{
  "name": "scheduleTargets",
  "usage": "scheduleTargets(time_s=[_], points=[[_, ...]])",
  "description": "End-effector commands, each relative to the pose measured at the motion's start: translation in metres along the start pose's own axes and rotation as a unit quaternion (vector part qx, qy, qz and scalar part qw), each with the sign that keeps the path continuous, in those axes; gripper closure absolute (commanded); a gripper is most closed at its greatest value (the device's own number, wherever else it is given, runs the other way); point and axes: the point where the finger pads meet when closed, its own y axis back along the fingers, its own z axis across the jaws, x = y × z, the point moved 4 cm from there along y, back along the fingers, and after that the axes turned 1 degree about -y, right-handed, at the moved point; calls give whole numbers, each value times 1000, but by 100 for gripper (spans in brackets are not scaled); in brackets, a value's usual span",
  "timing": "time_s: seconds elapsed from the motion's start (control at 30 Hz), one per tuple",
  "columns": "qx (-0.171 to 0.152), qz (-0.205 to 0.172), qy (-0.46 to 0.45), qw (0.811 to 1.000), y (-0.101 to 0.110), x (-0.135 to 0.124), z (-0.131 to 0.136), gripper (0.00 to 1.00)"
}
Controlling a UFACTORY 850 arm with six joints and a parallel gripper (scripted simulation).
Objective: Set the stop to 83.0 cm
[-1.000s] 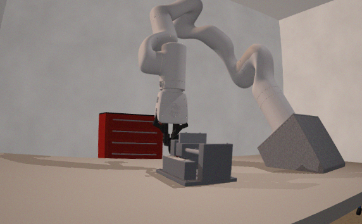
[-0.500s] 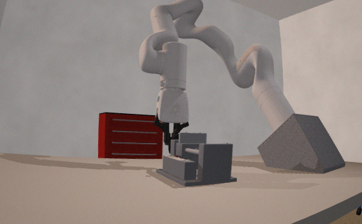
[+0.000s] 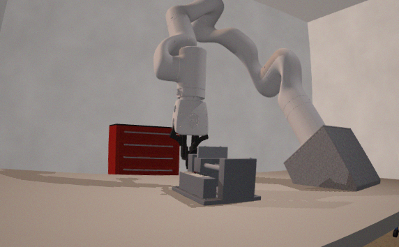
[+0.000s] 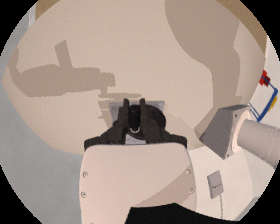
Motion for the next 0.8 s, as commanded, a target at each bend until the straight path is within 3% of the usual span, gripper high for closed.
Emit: scheduleTargets(time_s=[0.0, 0.4, 0.43, 0.77], points=[[0, 0, 0, 1000, 0, 0, 0, 94], [0, 0, 0, 1000, 0, 0, 0, 94], [0, 0, 0, 1000, 0, 0, 0, 43], [0, 0, 0, 1000, 0, 0, 0, 43]])
